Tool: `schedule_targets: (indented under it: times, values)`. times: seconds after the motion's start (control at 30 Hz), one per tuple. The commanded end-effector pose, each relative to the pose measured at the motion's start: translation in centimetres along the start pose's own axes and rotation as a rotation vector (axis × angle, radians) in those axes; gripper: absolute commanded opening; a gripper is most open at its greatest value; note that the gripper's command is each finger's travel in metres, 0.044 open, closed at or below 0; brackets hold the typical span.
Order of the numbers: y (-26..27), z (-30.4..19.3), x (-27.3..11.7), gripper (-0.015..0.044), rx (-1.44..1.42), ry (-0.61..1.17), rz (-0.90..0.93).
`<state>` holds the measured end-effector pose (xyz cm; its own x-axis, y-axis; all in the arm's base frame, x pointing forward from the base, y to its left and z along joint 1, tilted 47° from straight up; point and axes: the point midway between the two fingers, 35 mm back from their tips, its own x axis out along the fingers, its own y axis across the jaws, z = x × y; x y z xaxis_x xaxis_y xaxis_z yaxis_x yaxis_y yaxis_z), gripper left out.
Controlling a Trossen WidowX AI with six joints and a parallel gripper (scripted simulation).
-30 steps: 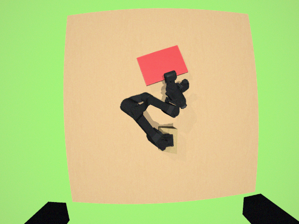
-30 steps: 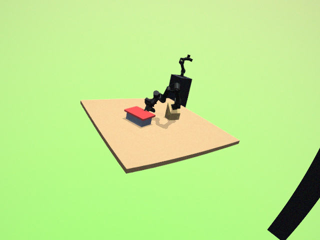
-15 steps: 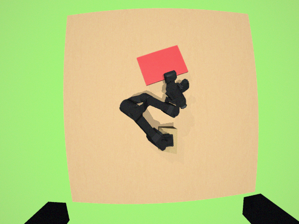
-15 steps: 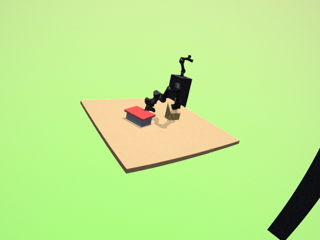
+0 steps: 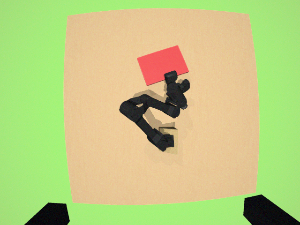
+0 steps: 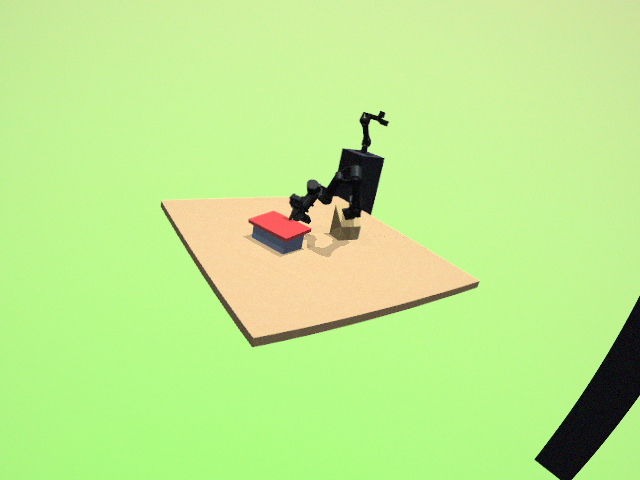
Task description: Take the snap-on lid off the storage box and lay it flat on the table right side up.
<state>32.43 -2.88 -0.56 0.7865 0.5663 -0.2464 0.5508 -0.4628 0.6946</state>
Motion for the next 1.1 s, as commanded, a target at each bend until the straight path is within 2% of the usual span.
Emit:
schedule_targets:
  times: [0.0,1.07]
  values:
    - [0.16,0.0,-0.11,0.0,-0.005,0.001,0.002]
    - [0.24,0.01,0.14,0.0,0.0,0.0,0.0]
